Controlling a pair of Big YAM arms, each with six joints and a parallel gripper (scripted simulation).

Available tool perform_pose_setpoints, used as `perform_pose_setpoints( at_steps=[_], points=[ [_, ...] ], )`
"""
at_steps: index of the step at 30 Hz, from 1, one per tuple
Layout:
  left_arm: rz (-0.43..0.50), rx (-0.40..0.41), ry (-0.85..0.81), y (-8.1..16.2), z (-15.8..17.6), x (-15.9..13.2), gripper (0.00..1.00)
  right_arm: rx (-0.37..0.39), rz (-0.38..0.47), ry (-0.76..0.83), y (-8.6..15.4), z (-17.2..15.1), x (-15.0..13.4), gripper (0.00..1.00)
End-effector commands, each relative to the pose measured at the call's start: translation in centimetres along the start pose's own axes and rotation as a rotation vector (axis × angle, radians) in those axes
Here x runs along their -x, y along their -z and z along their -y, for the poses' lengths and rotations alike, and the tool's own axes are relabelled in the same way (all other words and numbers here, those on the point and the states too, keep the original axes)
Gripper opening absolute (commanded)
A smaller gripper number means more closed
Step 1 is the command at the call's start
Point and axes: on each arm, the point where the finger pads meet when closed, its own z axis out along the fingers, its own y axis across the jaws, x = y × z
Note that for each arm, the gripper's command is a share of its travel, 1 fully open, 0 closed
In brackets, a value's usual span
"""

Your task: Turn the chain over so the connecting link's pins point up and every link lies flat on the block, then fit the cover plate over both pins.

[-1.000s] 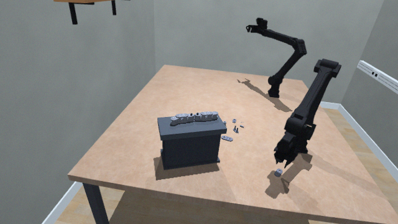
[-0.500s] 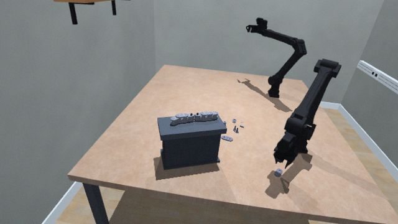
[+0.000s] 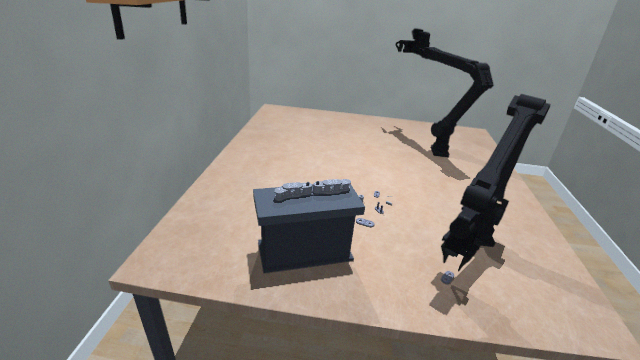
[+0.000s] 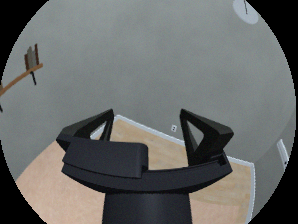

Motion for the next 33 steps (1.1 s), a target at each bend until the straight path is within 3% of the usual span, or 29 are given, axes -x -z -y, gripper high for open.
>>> perform_pose_setpoints(
  at_steps=[1,3,9,15,20,22,24,33],
  points=[
    [0.115,0.002,0.007,0.3,0.1,0.5,0.49,0.005,0.064,0.000,-0.2,-0.4,4.4,1.00],
    [0.115,0.002,0.007,0.3,0.1,0.5,0.49,0.005,0.064,0.000,-0.2,-0.4,4.4,1.00],
    [0.316,0.000,0.005,0.6,0.2,0.7,0.49,0.005,0.064,0.000,-0.2,-0.4,4.4,1.00],
    [0.432,-0.001,0.006,0.8,0.2,0.5,0.49,0.005,0.064,0.000,-0.2,-0.4,4.4,1.00],
    [0.453,-0.001,0.007,0.8,0.2,0.4,0.49,0.005,0.064,0.000,-0.2,-0.4,4.4,1.00],
    [0.468,-0.001,0.006,1.8,0.2,2.0,0.49,0.005,0.064,0.000,-0.2,-0.4,4.4,1.00],
    [0.429,-0.001,0.003,0.9,0.2,-0.1,0.49,0.005,0.064,0.000,-0.2,-0.4,4.4,1.00],
    [0.425,-0.001,0.003,-0.7,0.2,-0.1,0.49,0.005,0.064,0.000,-0.2,-0.4,4.4,1.00]
  ],
)
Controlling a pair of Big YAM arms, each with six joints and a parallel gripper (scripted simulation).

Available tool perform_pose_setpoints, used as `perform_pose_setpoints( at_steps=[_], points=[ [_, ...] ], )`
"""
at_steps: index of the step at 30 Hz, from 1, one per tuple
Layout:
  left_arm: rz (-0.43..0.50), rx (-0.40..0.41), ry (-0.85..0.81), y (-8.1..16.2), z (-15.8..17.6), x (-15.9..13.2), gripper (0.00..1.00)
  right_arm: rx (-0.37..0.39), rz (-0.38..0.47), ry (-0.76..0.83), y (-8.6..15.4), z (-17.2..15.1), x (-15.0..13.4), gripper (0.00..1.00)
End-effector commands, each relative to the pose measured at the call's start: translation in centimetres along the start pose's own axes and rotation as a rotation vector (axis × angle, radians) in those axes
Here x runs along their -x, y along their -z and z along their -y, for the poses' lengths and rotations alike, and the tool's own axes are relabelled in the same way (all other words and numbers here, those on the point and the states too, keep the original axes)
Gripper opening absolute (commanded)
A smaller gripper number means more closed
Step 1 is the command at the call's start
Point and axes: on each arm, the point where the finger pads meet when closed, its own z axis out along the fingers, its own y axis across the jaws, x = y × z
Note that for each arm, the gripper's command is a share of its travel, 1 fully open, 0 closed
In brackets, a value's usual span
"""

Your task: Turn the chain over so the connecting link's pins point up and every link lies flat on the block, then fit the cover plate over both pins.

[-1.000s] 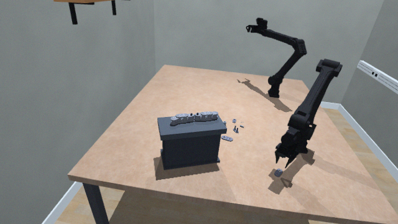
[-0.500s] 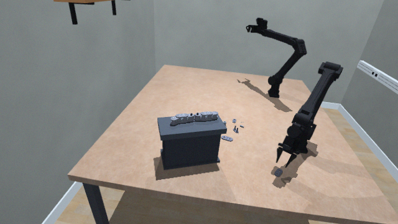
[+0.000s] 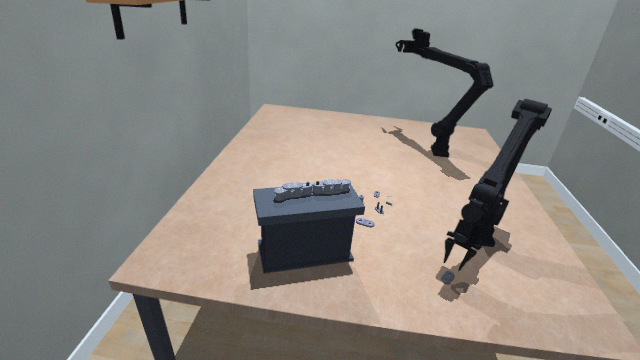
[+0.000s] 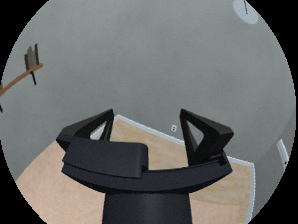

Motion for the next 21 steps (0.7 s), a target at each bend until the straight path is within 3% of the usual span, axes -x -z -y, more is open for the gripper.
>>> perform_pose_setpoints(
  at_steps=[1,21],
  points=[
    [0.004,-0.003,0.000,-0.7,0.2,-0.2,0.49,0.005,0.064,0.000,-0.2,-0.4,4.4,1.00],
    [0.005,-0.004,0.000,-2.0,0.1,-1.0,0.49,0.005,0.064,0.000,-0.2,-0.4,4.4,1.00]
  ],
)
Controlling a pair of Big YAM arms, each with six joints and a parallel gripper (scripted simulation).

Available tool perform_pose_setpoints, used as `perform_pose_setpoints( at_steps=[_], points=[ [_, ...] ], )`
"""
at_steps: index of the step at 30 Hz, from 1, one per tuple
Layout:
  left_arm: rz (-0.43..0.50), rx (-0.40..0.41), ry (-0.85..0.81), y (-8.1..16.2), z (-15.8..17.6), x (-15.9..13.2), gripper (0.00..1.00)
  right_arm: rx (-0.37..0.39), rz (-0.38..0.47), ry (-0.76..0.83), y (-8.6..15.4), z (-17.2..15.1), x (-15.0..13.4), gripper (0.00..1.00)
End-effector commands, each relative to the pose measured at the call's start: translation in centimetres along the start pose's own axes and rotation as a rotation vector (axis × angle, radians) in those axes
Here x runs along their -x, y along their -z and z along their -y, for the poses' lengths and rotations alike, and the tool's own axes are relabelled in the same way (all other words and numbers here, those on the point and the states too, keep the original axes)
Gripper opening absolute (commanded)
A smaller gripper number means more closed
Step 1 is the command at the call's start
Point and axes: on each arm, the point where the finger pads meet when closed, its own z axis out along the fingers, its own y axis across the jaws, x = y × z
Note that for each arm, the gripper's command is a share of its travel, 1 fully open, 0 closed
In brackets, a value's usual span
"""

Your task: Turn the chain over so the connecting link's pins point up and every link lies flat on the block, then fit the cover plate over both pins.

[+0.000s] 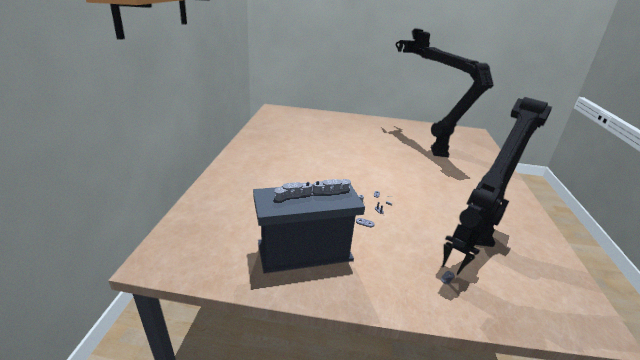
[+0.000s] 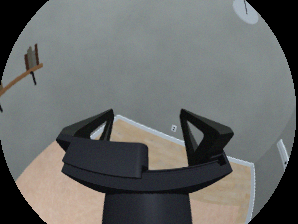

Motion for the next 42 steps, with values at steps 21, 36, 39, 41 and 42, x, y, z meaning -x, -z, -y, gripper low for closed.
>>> perform_pose_setpoints(
  at_steps=[21,36,39,41,42],
  points=[
    [0.016,-0.003,0.002,-1.7,0.0,-0.5,0.49,0.005,0.064,0.000,-0.2,-0.4,4.4,1.00],
    [0.014,-0.002,0.002,-2.0,0.0,-0.8,0.49,0.005,0.064,0.000,-0.2,-0.4,4.4,1.00],
    [0.007,-0.002,0.002,-2.1,0.0,-1.2,0.49,0.005,0.064,0.000,-0.2,-0.4,4.4,1.00],
    [0.018,-0.002,0.002,-2.0,0.0,-0.5,0.49,0.005,0.064,0.000,-0.2,-0.4,4.4,1.00],
    [0.013,-0.002,0.002,-2.1,0.0,-0.9,0.49,0.005,0.064,0.000,-0.2,-0.4,4.4,1.00]
  ],
)
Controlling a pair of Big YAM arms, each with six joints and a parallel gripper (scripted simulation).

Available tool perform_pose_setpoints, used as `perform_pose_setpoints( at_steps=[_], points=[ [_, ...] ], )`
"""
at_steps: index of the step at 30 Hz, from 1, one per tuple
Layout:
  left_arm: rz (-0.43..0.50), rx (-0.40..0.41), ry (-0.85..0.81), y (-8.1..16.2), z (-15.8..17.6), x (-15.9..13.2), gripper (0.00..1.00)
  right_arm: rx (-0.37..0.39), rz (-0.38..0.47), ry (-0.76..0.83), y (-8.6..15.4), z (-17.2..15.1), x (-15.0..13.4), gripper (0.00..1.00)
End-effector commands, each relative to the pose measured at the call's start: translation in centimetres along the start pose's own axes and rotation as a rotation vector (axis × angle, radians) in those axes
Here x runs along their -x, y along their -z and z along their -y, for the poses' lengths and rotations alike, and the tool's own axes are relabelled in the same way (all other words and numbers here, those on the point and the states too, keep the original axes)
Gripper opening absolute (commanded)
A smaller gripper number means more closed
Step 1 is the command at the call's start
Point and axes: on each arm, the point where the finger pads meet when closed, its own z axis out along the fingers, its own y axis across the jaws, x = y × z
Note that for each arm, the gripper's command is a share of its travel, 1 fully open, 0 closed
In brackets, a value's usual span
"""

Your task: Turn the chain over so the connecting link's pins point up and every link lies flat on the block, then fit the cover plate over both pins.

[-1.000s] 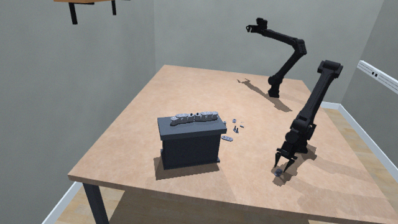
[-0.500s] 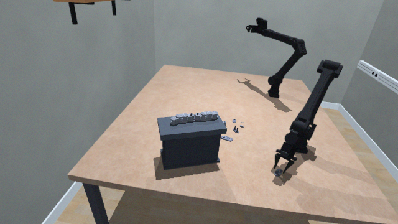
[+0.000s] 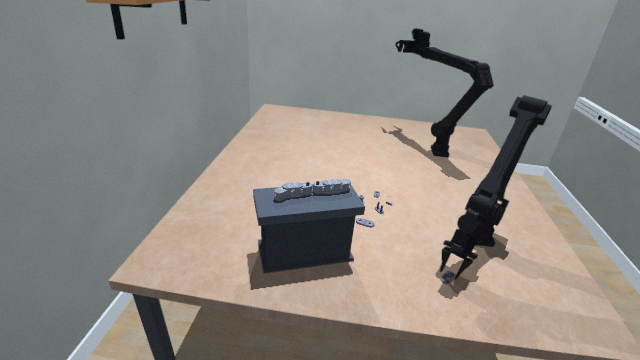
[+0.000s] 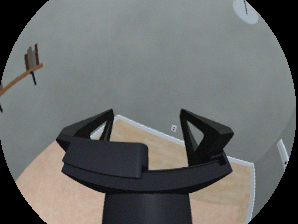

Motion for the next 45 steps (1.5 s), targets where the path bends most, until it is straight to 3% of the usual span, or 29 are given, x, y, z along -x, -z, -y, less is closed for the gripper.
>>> perform_pose_setpoints(
  at_steps=[1,9,11,20,27,28,31,39,44,45],
  points=[
    [-0.002,-0.001,0.002,-0.4,0.0,-0.5,0.49,0.005,0.064,0.000,-0.2,-0.4,4.4,1.00],
    [-0.001,-0.001,0.002,-0.5,-0.1,-0.5,0.49,0.005,0.064,0.000,-0.2,-0.4,4.4,1.00],
    [0.036,-0.001,0.002,-0.2,-0.1,1.7,0.49,0.005,0.064,0.000,-0.2,-0.4,4.4,1.00],
    [-0.002,0.000,0.003,-0.7,-0.1,-0.8,0.49,0.005,0.064,0.000,-0.2,-0.4,4.4,1.00],
    [0.009,-0.001,0.002,-0.6,0.0,0.3,0.49,0.005,0.064,0.000,-0.2,-0.4,4.4,1.00],
    [-0.002,0.001,0.003,-0.8,-0.1,-0.8,0.49,0.005,0.064,0.000,-0.2,-0.4,4.4,1.00],
    [0.015,0.001,0.003,-0.7,-0.2,0.2,0.49,0.005,0.064,0.000,-0.2,-0.4,4.4,1.00],
    [-0.005,0.002,0.004,-1.0,-0.2,-1.0,0.49,0.005,0.064,0.000,-0.2,-0.4,4.4,1.00],
    [0.016,0.000,0.002,-0.8,-0.1,0.5,0.49,0.005,0.064,0.000,-0.2,-0.4,4.4,1.00],
    [0.005,0.003,0.004,-1.0,-0.2,-0.6,0.49,0.005,0.064,0.000,-0.2,-0.4,4.4,1.00]
  ],
)
